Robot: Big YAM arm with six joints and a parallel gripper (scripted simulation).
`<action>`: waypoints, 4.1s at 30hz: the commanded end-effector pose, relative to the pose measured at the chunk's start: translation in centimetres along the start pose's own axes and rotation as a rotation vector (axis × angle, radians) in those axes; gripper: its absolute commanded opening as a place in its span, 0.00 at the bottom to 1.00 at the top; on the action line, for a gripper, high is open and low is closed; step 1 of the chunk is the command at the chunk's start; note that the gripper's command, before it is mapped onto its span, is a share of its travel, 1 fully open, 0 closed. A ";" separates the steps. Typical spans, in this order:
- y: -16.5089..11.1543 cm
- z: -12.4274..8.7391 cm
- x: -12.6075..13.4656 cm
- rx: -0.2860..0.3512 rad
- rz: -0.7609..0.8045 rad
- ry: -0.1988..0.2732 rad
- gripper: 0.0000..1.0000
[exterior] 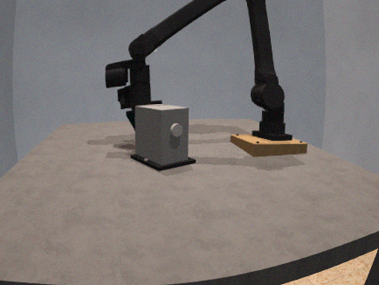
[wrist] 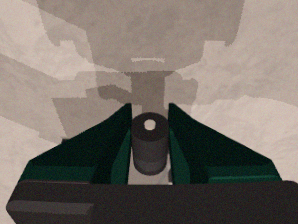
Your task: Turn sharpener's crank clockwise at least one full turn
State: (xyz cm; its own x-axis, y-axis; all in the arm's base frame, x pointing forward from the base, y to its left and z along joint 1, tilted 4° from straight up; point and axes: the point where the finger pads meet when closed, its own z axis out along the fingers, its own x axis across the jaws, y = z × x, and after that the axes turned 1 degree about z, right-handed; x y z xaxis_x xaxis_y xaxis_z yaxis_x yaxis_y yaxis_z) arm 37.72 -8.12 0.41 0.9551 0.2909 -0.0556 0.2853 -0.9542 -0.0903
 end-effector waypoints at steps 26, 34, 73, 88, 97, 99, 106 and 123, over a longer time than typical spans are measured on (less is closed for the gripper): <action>0.7 -4.8 -1.4 -0.025 -0.007 0.032 0.15; 0.7 -6.7 -0.8 -0.034 -0.012 0.049 0.15; -0.7 -10.0 1.7 -0.015 -0.007 0.024 0.15; -0.8 -10.7 3.6 -0.017 -0.007 0.027 0.15; -0.8 -10.8 4.7 -0.022 -0.008 0.031 0.15; -0.8 -10.8 5.0 -0.021 -0.008 0.031 0.15; -0.8 -10.4 4.5 -0.017 -0.006 0.026 0.15; -0.8 -10.4 4.5 -0.017 -0.006 0.026 0.51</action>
State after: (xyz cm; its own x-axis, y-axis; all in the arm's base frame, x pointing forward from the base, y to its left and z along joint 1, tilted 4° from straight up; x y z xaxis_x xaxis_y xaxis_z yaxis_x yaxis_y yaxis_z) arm 41.43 -6.46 9.42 0.9524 0.2988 -0.0600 0.2927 -0.9517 -0.0925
